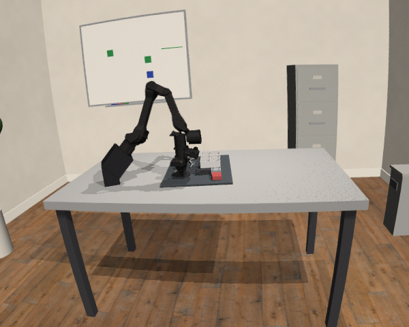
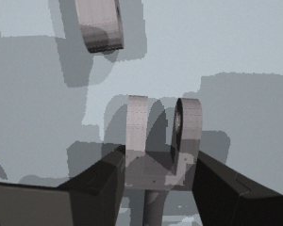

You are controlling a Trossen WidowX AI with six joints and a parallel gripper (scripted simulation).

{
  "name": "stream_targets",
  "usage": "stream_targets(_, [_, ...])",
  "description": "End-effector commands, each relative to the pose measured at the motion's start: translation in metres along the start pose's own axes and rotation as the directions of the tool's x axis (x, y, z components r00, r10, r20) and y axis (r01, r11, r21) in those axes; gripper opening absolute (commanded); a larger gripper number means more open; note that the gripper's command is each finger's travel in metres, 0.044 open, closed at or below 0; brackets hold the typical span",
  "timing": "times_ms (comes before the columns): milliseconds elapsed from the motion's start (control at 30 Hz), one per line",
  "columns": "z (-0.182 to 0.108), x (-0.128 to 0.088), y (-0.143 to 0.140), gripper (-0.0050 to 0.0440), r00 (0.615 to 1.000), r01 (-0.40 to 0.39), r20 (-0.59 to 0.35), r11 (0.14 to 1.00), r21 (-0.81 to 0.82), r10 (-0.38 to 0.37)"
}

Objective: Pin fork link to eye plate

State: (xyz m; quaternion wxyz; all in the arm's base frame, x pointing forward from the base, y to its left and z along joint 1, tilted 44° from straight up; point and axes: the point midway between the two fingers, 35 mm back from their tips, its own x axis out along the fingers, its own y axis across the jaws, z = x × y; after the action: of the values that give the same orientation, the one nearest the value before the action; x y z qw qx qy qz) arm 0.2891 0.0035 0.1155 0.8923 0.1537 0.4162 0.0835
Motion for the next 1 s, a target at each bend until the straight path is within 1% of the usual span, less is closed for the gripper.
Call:
stream_targets(0, [-0.0033, 0.0010, 0.0088, 0.0123, 1.000, -0.015, -0.007, 1.000, -0.003, 0.015])
stream_targets(200, [-0.0047, 0.0010, 0.0161, 0.0123, 1.000, -0.016, -0.007, 1.000, -0.003, 0.016])
stream_targets(967, [-0.0047, 0.0010, 0.0163, 0.0123, 1.000, -0.016, -0.007, 1.000, -0.003, 0.016])
